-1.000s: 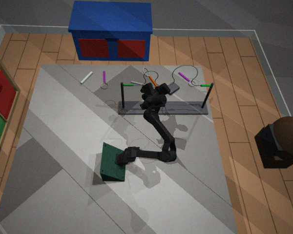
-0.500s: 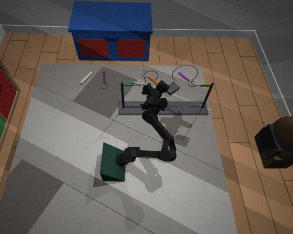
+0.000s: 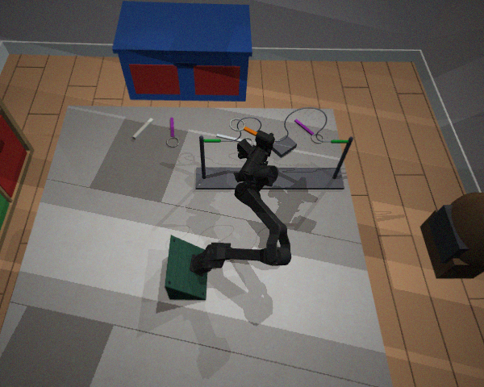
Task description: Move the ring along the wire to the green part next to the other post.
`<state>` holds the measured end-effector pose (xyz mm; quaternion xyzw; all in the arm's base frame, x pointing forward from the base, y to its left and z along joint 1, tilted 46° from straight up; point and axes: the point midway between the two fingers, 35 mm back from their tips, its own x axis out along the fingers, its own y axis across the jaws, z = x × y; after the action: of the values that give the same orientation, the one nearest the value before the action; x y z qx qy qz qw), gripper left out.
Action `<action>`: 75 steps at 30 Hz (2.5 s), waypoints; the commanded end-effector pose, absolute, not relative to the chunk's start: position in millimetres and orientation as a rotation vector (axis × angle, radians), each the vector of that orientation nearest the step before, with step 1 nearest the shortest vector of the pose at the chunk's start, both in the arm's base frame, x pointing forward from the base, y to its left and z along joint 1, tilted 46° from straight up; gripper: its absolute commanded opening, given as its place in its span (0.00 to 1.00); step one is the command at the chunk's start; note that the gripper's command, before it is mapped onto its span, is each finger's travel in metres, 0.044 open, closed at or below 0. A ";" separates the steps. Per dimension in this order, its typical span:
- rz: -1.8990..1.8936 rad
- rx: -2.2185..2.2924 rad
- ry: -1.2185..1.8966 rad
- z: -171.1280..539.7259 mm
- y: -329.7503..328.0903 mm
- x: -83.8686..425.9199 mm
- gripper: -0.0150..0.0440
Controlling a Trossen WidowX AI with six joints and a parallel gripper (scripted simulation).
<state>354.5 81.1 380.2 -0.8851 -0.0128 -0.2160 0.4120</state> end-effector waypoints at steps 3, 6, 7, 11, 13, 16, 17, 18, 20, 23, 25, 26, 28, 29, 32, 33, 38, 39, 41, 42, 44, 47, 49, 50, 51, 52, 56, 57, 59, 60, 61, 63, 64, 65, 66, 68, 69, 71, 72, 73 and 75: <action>-0.582 -2.357 -0.087 386.9 87.2 353.5 0.00; -0.598 -2.416 -0.112 389.6 90.2 353.1 0.00; -0.603 -2.435 -0.120 390.4 91.1 353.0 0.00; -0.623 -2.505 -0.151 393.2 94.6 352.5 0.00; -0.632 -2.535 -0.165 394.2 96.0 352.2 0.00; -0.644 -2.577 -0.184 395.5 97.7 352.0 0.00; -0.649 -2.595 -0.192 395.9 98.2 351.9 0.00; -0.653 -2.607 -0.198 396.2 98.3 351.9 0.00; -0.658 -2.624 -0.206 396.5 98.4 351.8 0.00; -0.663 -2.640 -0.214 396.6 97.3 351.9 0.00; -0.665 -2.645 -0.216 396.4 95.8 352.1 0.00; -0.666 -2.647 -0.217 396.3 95.1 352.2 0.00; -0.665 -2.641 -0.214 395.6 92.6 352.5 0.00; -0.664 -2.637 -0.212 395.2 91.1 352.7 0.00; -0.659 -2.619 -0.204 393.5 86.4 353.3 0.00; -0.657 -2.608 -0.199 392.6 84.3 353.6 0.00; -0.641 -2.545 -0.169 387.1 73.0 355.1 0.00; -0.636 -2.529 -0.162 385.7 70.5 355.4 0.00; -0.628 -2.497 -0.147 382.7 65.5 356.1 0.00; -0.625 -2.485 -0.142 381.5 63.8 356.3 0.00; -0.616 -2.453 -0.128 378.4 59.4 356.9 0.00; -0.600 -2.393 -0.102 372.2 51.3 358.0 0.00; -0.589 -2.350 -0.084 367.5 46.1 358.7 0.00; -0.583 -2.328 -0.075 365.1 43.5 359.0 0.00; -0.578 -2.307 -0.066 362.6 40.9 359.4 0.00; -0.572 -2.285 -0.057 360.1 38.4 359.7 0.00; -0.548 -2.195 -0.021 349.0 29.0 360.9 0.00; -0.542 -2.172 -0.012 346.0 26.8 361.2 0.00; -0.530 -2.126 0.006 339.9 22.6 361.8 0.00; -0.523 -2.103 0.014 336.8 20.6 362.0 0.00; -0.517 -2.080 0.023 333.7 18.7 362.3 0.00; -0.505 -2.033 0.040 327.2 15.1 362.7 0.00; -0.499 -2.010 0.048 323.9 13.4 363.0 0.00; -0.493 -1.987 0.057 320.5 11.8 363.2 0.00; -0.485 -1.964 0.064 317.2 10.2 363.5 0.00; -0.464 -1.935 0.064 313.0 7.8 365.4 0.00; -0.448 -1.917 0.061 310.4 6.3 367.0 0.00; -0.407 -1.871 0.054 303.8 2.6 371.1 0.00; -0.390 -1.844 0.055 299.8 0.8 372.6 0.00; -0.378 -1.819 0.059 296.0 -0.5 373.4 0.00; -0.362 -1.774 0.069 289.0 -2.4 374.3 0.00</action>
<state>371.1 1.1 302.6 -0.7924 0.0249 -0.1747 0.5839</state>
